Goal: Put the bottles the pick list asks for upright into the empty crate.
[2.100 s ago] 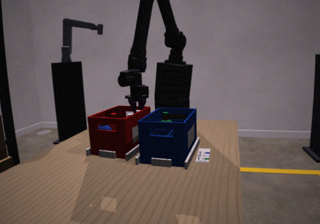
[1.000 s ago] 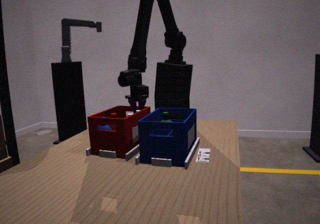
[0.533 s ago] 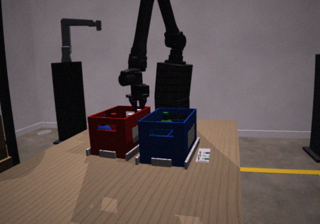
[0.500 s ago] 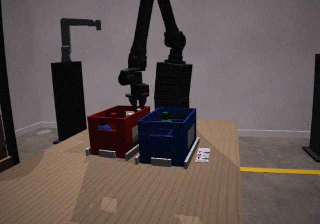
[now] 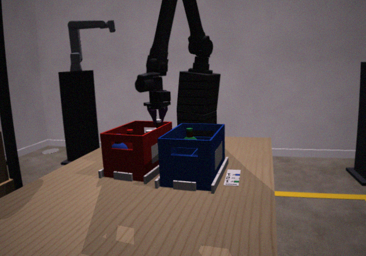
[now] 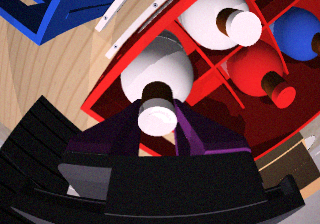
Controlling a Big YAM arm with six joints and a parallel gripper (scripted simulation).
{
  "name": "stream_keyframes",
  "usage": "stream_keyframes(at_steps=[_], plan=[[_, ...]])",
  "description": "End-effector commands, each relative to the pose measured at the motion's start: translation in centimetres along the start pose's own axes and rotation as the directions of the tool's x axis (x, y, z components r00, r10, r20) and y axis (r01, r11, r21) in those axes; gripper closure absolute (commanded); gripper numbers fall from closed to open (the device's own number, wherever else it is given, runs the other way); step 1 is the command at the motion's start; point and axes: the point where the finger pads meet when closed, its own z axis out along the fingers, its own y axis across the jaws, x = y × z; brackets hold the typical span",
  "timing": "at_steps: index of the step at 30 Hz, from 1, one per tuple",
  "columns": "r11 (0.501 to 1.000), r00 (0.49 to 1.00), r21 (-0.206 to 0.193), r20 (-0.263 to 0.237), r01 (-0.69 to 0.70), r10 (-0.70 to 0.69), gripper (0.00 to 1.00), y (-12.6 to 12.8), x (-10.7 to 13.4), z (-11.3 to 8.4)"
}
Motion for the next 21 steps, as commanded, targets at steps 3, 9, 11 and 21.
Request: stream_keyframes(at_steps=[3,9,11,21], plan=[[1.0,1.0,0.027,0.018,0.0,0.0,1.0,-1.1,-0.2,-2.7],[1.0,1.0,0.029,0.019,0.0,-0.001,1.0,-1.2,-0.3,-3.7],[1.0,1.0,0.029,0.019,0.0,-0.001,1.0,-1.2,-0.3,-4.1],[1.0,1.0,0.031,0.02,0.0,-0.001,1.0,-1.3,-0.3,-5.4]])
